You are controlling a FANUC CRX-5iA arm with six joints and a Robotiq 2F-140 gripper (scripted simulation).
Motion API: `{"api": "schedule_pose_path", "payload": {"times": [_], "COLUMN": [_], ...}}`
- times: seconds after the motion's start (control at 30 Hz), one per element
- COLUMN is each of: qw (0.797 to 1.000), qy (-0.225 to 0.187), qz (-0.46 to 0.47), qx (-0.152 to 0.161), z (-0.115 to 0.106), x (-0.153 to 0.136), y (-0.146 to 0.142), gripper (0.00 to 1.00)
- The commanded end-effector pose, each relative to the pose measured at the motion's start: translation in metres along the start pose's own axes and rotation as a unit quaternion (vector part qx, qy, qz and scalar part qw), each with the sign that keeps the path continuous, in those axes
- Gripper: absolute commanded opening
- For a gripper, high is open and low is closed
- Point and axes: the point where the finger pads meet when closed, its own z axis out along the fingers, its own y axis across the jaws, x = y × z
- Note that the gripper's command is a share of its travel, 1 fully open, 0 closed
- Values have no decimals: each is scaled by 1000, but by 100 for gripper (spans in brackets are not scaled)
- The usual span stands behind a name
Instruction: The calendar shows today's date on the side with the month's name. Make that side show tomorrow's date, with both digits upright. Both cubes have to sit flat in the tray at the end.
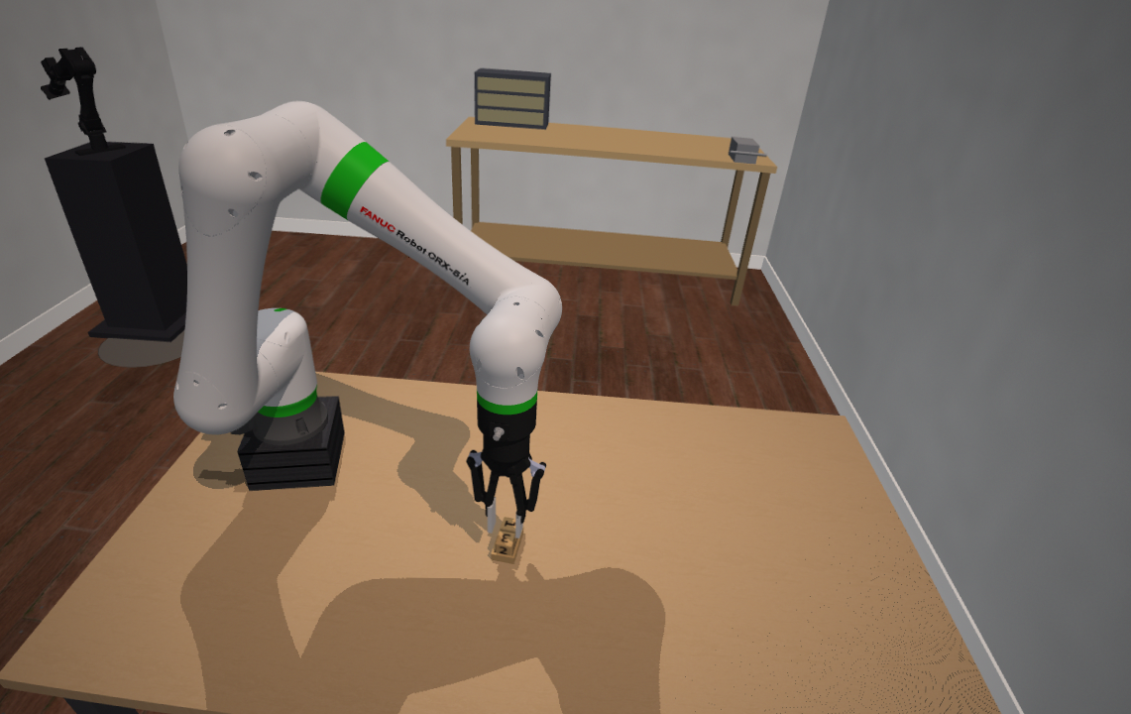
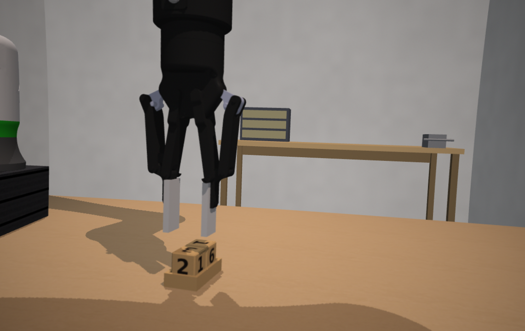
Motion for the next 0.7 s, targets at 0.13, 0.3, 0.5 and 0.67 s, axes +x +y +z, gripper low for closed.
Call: {"api": "schedule_pose_path", "payload": {"times": [0.13, 0.3, 0.5, 0.67], "qw": [1000, 1000, 1000, 1000], "qy": [0, 0, 0, 0], "qz": [0, 0, 0, 0], "qx": [0, 0, 0, 0], "z": [7, 11, 13, 14], "x": [0, 0, 0, 0], "y": [0, 0, 0, 0], "gripper": [36, 36, 36, 36]}}
